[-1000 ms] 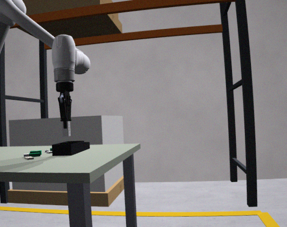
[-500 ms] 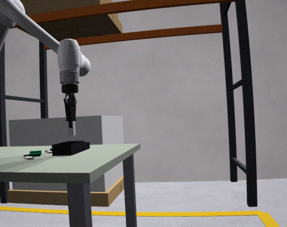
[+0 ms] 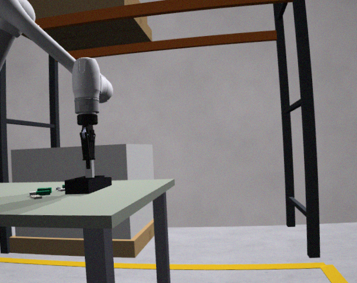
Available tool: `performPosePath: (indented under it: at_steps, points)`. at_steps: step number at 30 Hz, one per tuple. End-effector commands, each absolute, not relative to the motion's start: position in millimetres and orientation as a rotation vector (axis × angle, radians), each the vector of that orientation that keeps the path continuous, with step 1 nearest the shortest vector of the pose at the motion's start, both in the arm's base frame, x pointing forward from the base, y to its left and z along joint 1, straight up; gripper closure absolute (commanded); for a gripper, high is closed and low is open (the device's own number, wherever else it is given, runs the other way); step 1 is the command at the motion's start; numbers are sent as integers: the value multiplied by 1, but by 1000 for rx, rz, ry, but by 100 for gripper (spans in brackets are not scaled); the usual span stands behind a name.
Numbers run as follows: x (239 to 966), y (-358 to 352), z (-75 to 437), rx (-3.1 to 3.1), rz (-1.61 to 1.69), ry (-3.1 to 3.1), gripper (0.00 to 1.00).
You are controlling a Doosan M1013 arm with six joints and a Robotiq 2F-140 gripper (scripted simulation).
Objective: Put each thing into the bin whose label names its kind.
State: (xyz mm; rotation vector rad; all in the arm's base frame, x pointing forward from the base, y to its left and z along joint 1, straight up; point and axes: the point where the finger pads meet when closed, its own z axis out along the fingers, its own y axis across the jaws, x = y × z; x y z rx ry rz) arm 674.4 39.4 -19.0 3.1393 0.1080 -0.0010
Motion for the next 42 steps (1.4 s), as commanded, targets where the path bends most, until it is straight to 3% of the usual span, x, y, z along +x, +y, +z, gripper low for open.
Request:
performPosePath:
  at_steps: [1,42]
  points:
    - [674,39,-25,3140,-1,108,95]
    - [674,39,-44,3140,-1,108,95]
